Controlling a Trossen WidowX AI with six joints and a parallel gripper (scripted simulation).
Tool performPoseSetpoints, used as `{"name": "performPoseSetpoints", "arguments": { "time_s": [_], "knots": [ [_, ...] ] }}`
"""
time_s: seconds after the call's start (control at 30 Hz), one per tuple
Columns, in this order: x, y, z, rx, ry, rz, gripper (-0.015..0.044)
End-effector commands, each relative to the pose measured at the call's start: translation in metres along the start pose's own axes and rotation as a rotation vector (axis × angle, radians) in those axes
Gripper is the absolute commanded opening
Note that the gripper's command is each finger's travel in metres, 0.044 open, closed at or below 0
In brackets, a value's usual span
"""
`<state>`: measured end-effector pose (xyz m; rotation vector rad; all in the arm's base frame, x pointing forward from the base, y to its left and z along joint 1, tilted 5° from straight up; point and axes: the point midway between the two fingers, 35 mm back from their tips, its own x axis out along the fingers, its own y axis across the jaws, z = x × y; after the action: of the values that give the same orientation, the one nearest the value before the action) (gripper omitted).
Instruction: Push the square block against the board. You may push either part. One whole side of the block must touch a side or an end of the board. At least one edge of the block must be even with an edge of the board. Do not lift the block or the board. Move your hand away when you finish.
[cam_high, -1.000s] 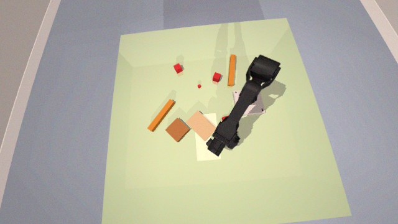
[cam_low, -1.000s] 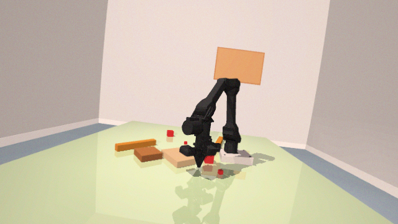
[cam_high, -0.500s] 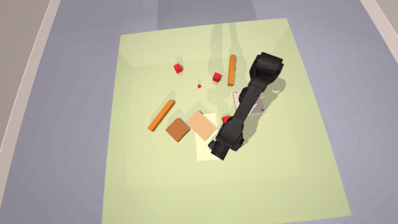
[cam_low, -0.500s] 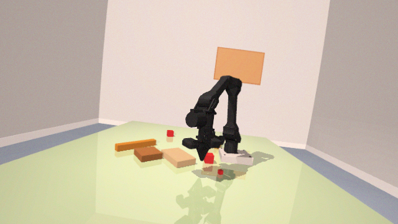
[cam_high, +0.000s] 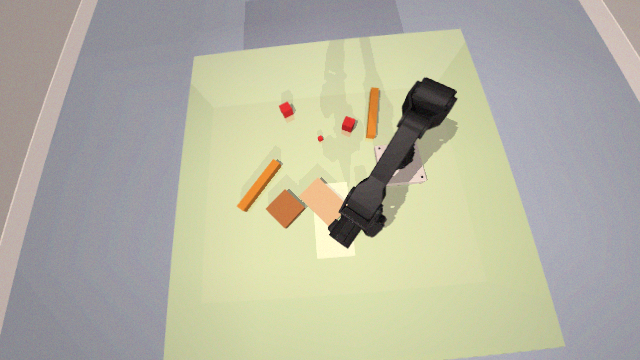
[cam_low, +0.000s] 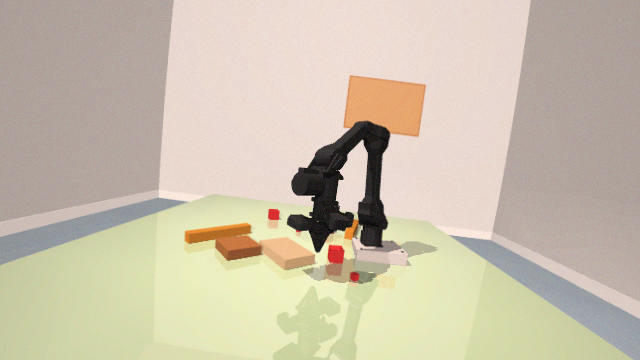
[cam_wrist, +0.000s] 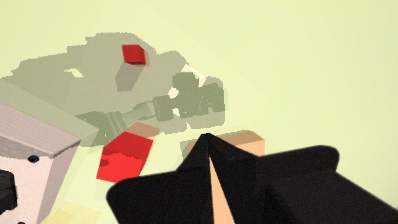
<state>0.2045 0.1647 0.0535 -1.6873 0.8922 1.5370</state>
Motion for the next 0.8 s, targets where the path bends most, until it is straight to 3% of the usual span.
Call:
{"name": "performPoseSetpoints", "arguments": {
  "time_s": [0.0,0.77],
  "knots": [
    [0.040,0.006,-0.004,-0.008,0.007,0.024,0.0000],
    [0.043,0.004,-0.015,-0.008,0.007,0.023,0.0000]
  ]
}}
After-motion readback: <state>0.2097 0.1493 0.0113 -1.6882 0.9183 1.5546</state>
